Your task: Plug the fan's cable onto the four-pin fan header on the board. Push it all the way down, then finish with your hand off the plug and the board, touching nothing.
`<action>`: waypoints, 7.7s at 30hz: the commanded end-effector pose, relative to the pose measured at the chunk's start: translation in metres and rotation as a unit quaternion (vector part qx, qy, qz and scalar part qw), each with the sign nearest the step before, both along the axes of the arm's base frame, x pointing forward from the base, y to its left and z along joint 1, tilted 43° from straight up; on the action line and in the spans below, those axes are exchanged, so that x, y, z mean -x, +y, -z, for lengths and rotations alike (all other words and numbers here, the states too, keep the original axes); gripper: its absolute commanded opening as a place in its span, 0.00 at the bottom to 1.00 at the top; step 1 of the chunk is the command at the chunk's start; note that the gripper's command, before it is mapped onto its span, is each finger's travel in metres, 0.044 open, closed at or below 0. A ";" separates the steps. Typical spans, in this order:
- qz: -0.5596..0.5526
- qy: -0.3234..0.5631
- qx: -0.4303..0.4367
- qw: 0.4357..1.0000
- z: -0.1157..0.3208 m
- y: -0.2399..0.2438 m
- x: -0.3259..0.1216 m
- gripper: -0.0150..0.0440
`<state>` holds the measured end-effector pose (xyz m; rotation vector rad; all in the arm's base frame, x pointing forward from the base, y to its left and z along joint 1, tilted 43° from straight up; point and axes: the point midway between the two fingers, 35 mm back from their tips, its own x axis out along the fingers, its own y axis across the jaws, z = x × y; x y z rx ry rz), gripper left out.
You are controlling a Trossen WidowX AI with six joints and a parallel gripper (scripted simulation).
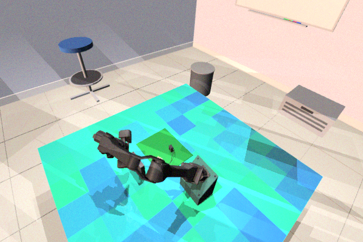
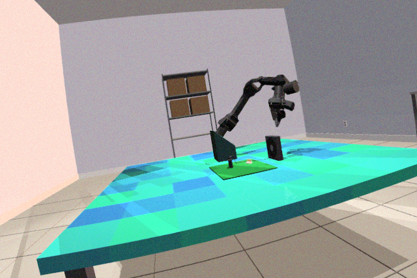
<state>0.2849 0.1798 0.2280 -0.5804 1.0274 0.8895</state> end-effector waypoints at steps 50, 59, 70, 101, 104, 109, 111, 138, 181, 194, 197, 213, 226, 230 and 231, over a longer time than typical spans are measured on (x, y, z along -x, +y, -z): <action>0.370 0.384 -0.200 0.822 0.290 -0.106 -0.023 1.00; 0.370 0.385 -0.201 0.821 0.300 -0.096 -0.022 1.00; 0.370 0.385 -0.201 0.821 0.309 -0.087 -0.020 1.00; 0.368 0.383 -0.200 0.823 0.272 -0.122 -0.025 0.25; 0.340 0.368 -0.200 0.842 0.262 -0.112 -0.023 0.25; 0.274 0.333 -0.201 0.879 0.239 -0.088 -0.015 0.25; 0.247 0.319 -0.201 0.893 0.231 -0.079 -0.010 0.25; 0.155 0.270 -0.202 0.928 0.202 -0.049 0.002 0.25; 0.160 0.274 -0.203 0.926 0.218 -0.033 0.002 0.25; 0.159 0.273 -0.203 0.927 0.220 -0.030 0.001 0.25; 0.159 0.273 -0.203 0.927 0.220 -0.030 0.001 0.25; 0.160 0.274 -0.203 0.926 0.222 -0.028 0.002 0.25; 0.160 0.274 -0.203 0.926 0.227 -0.023 0.002 0.25; 0.160 0.274 -0.203 0.926 0.229 -0.022 0.003 0.25; 0.160 0.274 -0.203 0.926 0.230 -0.021 0.003 0.25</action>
